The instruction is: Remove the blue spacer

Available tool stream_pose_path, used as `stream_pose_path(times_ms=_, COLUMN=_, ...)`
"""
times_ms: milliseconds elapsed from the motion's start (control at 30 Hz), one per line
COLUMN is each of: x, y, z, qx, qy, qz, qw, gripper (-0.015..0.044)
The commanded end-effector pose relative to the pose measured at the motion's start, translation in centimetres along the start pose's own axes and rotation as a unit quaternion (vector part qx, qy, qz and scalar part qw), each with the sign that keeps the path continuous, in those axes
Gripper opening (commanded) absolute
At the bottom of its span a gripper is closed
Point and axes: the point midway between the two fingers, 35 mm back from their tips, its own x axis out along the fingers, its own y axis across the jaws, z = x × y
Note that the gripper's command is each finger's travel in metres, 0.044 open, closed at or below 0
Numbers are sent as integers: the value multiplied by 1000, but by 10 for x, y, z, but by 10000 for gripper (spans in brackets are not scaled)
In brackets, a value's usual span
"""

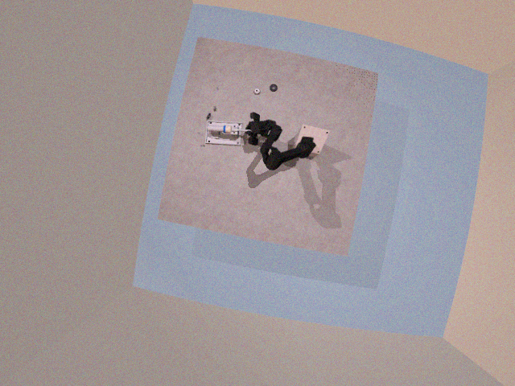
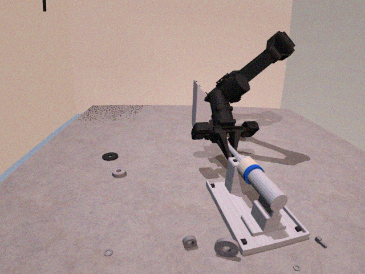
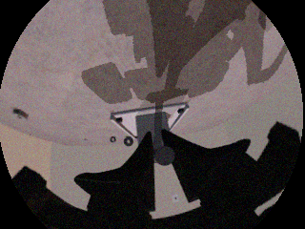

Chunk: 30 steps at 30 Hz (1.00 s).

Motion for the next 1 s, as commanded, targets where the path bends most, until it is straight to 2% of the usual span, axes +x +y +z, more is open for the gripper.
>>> stream_pose_path(times_ms=0, x=-1, y=0, z=2, qx=-1, qy=-1, qz=0, qw=1000, gripper=0)
stream_pose_path(times_ms=967, x=-3, y=0, z=4, qx=-1, qy=-1, qz=0, qw=1000, gripper=0)
